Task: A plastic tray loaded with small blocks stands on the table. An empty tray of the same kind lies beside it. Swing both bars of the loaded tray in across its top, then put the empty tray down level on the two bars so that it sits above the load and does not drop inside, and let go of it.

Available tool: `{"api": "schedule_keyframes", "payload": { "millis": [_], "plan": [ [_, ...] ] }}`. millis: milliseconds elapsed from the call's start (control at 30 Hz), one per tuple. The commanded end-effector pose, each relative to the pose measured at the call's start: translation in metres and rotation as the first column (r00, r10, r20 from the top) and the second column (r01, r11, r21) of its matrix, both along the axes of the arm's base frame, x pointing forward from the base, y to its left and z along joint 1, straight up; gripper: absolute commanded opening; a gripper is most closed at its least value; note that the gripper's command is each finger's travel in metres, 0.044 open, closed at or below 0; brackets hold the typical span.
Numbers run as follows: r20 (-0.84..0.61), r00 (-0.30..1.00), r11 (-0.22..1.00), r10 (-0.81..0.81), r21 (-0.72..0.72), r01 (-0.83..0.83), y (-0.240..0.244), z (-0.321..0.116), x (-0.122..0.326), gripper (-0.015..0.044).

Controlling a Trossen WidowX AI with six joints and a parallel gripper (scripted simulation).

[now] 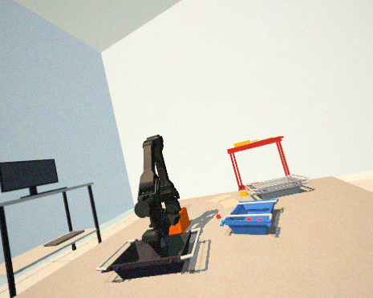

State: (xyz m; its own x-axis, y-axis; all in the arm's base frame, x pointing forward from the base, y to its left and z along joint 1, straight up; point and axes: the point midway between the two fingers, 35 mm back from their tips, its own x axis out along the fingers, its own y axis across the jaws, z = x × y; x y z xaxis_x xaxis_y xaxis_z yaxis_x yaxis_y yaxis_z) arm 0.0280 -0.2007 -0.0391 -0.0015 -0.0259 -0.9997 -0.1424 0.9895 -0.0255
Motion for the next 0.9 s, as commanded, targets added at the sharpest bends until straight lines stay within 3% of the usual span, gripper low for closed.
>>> {"api": "schedule_keyframes", "payload": {
  "millis": [0, 267, 867],
  "plan": [
    [0.0, 1.0, 1.0, 0.004, 0.004, -0.004, 0.001, -0.0011, 0.0, 0.0352],
    [0.0, 1.0, 1.0, 0.004, 0.004, -0.004, 0.001, -0.0011, 0.0, 0.0235],
    [0.0, 1.0, 1.0, 0.004, 0.004, -0.004, 0.001, -0.0011, 0.0, 0.0115]
  ]
}}
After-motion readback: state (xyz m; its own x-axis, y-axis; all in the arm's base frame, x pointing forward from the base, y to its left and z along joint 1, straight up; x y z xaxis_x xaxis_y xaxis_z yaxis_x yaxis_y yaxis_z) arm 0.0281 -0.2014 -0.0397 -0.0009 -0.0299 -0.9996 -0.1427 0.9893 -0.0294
